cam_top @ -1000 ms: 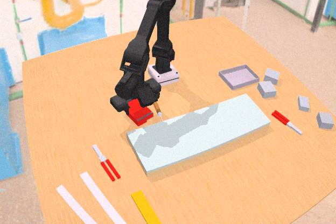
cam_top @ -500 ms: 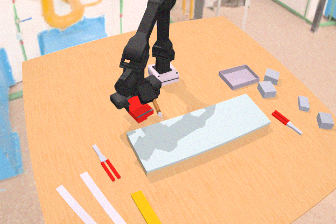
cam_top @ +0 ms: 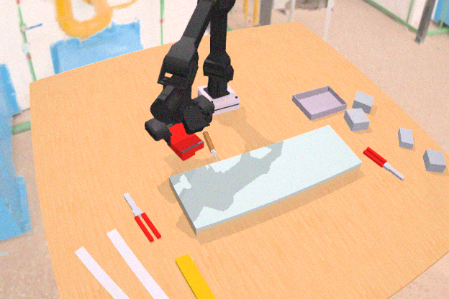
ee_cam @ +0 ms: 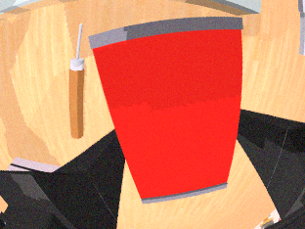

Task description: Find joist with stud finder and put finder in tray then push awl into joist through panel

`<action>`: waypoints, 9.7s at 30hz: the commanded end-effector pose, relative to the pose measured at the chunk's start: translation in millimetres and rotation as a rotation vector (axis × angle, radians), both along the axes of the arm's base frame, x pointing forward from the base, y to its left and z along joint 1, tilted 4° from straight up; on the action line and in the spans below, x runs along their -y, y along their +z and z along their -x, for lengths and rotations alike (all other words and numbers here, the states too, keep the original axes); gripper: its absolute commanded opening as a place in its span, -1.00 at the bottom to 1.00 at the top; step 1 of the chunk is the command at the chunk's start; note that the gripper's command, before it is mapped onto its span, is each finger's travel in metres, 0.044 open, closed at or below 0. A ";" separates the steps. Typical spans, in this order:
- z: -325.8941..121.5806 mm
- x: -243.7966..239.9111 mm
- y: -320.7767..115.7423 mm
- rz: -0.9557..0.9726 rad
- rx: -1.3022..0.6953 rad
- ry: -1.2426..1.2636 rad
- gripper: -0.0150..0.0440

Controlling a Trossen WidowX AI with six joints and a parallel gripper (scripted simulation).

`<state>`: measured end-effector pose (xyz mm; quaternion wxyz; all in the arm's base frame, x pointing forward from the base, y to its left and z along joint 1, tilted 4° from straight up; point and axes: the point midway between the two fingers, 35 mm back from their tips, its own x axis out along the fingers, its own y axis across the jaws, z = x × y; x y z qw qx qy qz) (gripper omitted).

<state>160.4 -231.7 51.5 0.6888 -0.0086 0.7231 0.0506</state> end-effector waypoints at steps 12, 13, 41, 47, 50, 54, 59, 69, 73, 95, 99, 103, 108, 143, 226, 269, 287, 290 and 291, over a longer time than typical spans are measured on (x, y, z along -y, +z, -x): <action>-3.2 38.1 0.6 0.014 0.001 0.002 -0.49; -3.2 38.1 0.6 0.015 0.001 0.002 -0.49; -3.2 32.5 -1.3 0.146 0.006 0.000 -0.49; -3.1 31.2 -1.6 0.175 0.009 -0.001 -0.49; -3.0 30.6 -1.7 0.189 0.011 -0.002 -0.49; -2.9 29.7 -1.9 0.209 0.013 -0.003 -0.49; -2.7 28.5 -2.1 0.233 0.016 -0.005 -0.49; -2.5 27.0 -2.5 0.271 0.020 -0.007 -0.49; -2.7 26.6 -3.1 0.292 0.020 -0.006 -0.49; -3.0 23.7 -5.4 0.413 0.026 -0.005 -0.49; -3.0 23.1 -5.7 0.435 0.028 -0.006 -0.49; -3.0 22.4 -5.9 0.457 0.031 -0.007 -0.49; -2.9 21.6 -6.1 0.484 0.034 -0.008 -0.49; -3.6 17.9 -10.2 0.672 0.051 -0.011 -0.49; -5.7 7.0 -35.0 0.848 0.076 -0.008 1.00; -6.3 -39.4 48.1 0.821 0.064 0.007 1.00; -9.4 -30.4 43.9 0.710 -0.037 0.205 1.00; -12.0 -18.9 38.0 0.554 -0.119 0.444 1.00; -12.6 -14.9 35.9 0.500 -0.136 0.521 1.00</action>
